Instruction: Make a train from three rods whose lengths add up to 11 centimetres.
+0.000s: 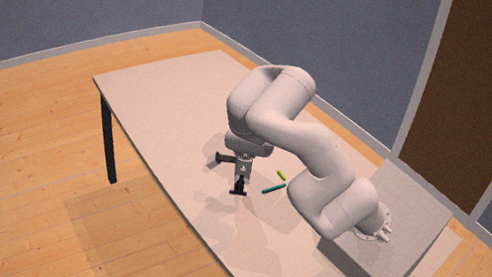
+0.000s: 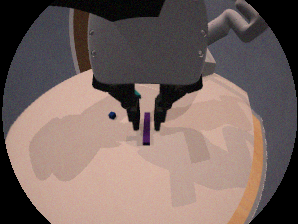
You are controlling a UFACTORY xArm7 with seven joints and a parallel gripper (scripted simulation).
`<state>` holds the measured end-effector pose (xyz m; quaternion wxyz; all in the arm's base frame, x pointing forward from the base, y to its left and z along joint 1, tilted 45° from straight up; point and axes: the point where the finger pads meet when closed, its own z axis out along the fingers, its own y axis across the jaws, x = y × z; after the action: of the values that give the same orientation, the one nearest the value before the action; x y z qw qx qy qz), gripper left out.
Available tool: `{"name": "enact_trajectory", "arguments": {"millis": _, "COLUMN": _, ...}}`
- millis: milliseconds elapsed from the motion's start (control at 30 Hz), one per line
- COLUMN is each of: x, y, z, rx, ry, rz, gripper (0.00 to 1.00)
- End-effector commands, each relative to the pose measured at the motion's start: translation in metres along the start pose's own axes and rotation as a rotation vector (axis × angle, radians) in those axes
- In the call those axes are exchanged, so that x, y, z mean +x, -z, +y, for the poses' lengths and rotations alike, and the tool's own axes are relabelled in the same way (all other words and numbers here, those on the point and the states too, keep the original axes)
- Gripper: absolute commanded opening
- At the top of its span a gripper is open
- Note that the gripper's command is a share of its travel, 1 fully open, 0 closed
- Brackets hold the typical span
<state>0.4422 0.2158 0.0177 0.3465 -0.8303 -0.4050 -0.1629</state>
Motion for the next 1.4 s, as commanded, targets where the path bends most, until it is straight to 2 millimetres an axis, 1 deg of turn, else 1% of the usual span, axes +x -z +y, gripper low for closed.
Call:
{"name": "enact_trajectory", "arguments": {"millis": 0, "x": 0.0, "y": 0.002, "z": 0.002, "rx": -0.004, "ry": -0.001, "rz": 0.002, "gripper": 0.24}}
{"name": "enact_trajectory", "arguments": {"millis": 367, "x": 0.0, "y": 0.001, "z": 0.002, "rx": -0.004, "ry": -0.001, "rz": 0.002, "gripper": 0.24}}
{"name": "enact_trajectory", "arguments": {"millis": 1000, "x": 0.0, "y": -0.011, "z": 0.002, "rx": -0.004, "ry": -0.001, "rz": 0.002, "gripper": 0.24}}
{"name": "enact_trajectory", "arguments": {"millis": 1367, "x": 0.0, "y": -0.013, "z": 0.002, "rx": -0.004, "ry": -0.001, "rz": 0.002, "gripper": 0.24}}
